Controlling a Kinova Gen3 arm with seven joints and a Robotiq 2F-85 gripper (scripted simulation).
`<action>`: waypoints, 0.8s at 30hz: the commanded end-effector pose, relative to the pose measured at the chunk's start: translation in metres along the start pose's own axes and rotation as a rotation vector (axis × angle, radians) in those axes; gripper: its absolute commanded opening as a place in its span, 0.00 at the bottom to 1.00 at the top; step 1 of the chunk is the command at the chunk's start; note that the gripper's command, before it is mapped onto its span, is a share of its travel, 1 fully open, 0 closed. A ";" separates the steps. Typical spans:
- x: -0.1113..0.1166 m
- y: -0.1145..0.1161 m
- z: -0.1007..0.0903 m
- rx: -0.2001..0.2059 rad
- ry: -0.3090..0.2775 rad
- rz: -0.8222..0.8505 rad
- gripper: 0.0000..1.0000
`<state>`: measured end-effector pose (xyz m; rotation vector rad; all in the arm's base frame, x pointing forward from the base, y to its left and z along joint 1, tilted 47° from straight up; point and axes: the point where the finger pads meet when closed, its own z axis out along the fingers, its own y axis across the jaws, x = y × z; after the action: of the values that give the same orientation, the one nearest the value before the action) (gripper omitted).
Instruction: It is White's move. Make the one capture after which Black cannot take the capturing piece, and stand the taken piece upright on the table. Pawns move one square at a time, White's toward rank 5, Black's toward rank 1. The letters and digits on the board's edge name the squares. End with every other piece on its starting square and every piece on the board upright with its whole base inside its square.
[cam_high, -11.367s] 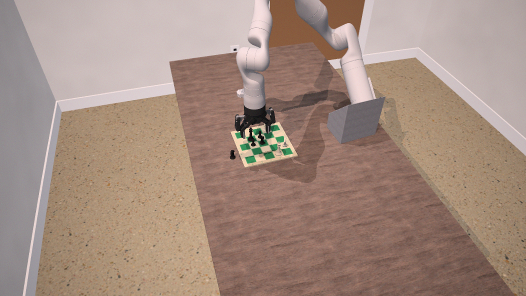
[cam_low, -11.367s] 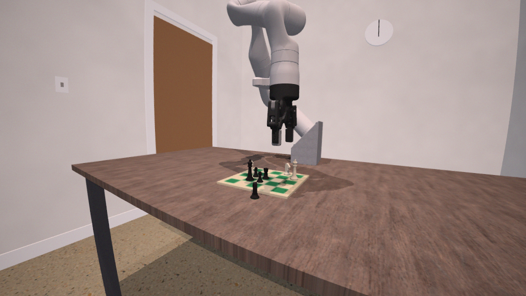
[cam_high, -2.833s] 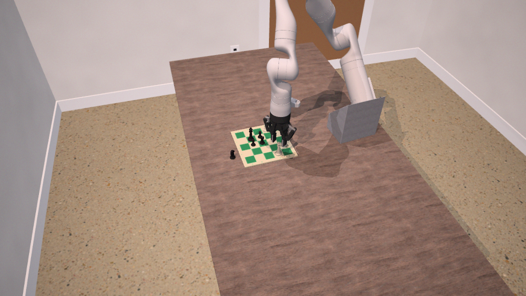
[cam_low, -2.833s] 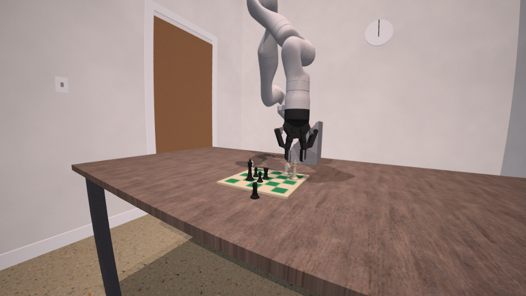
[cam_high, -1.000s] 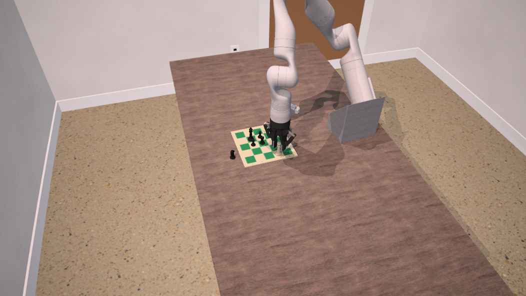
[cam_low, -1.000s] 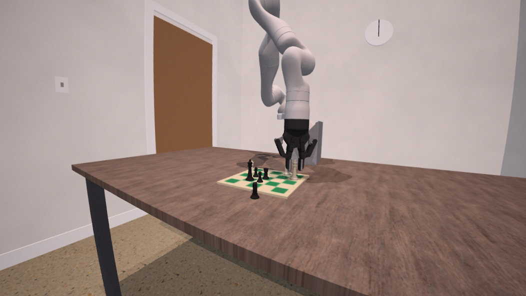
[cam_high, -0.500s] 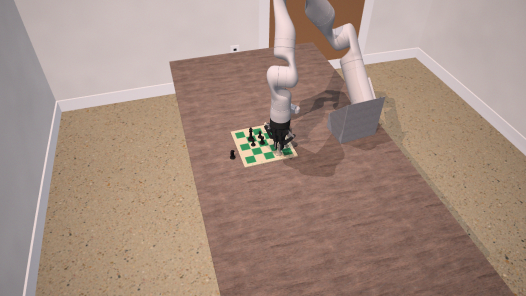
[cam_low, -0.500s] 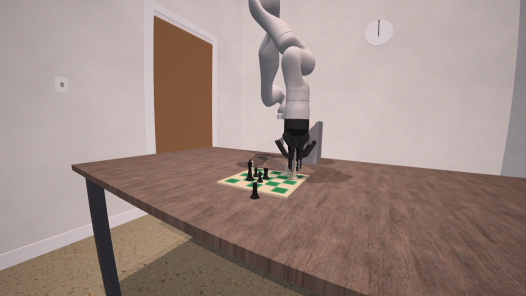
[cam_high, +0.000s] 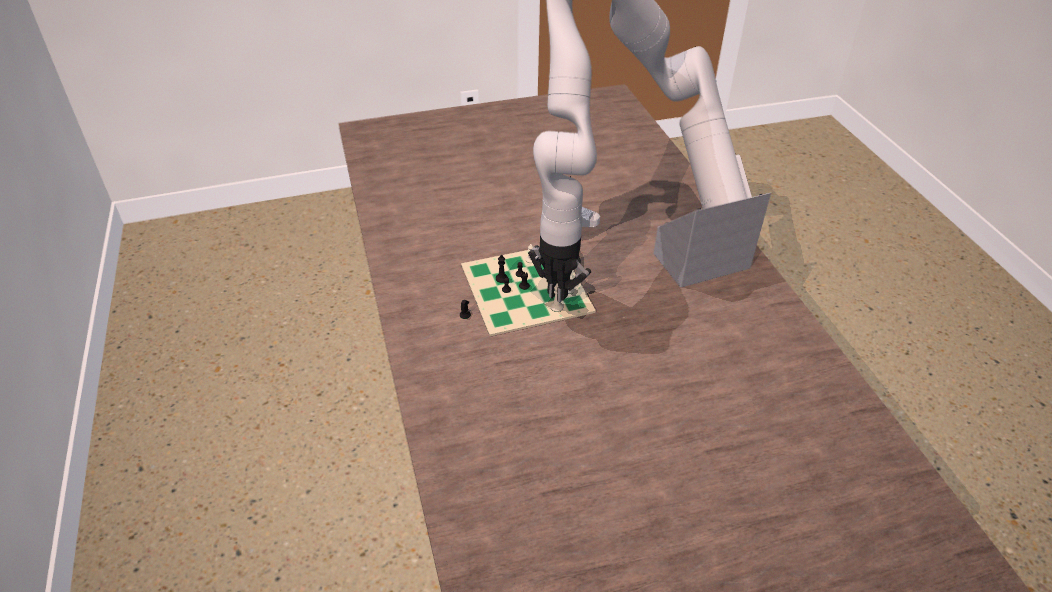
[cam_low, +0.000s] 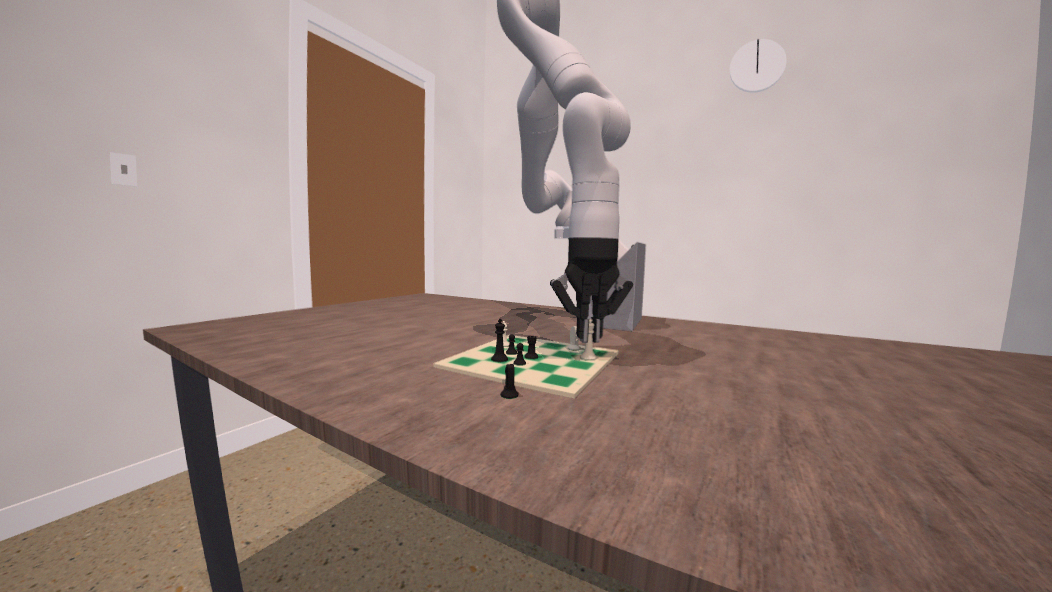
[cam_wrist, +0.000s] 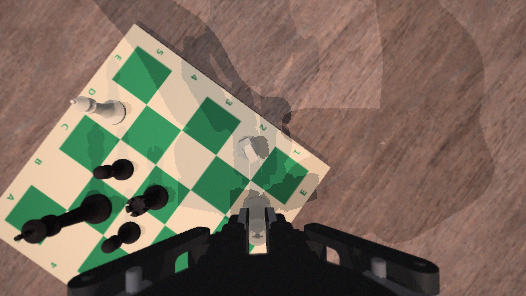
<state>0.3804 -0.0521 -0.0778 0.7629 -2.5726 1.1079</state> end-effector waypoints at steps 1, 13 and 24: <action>0.000 0.000 0.000 0.000 -0.001 0.000 0.00; 0.000 0.000 -0.039 0.000 -0.001 0.000 0.00; 0.000 0.000 -0.091 0.000 -0.001 0.000 0.00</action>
<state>0.3755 0.0003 -0.0243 0.7491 -2.5489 1.1132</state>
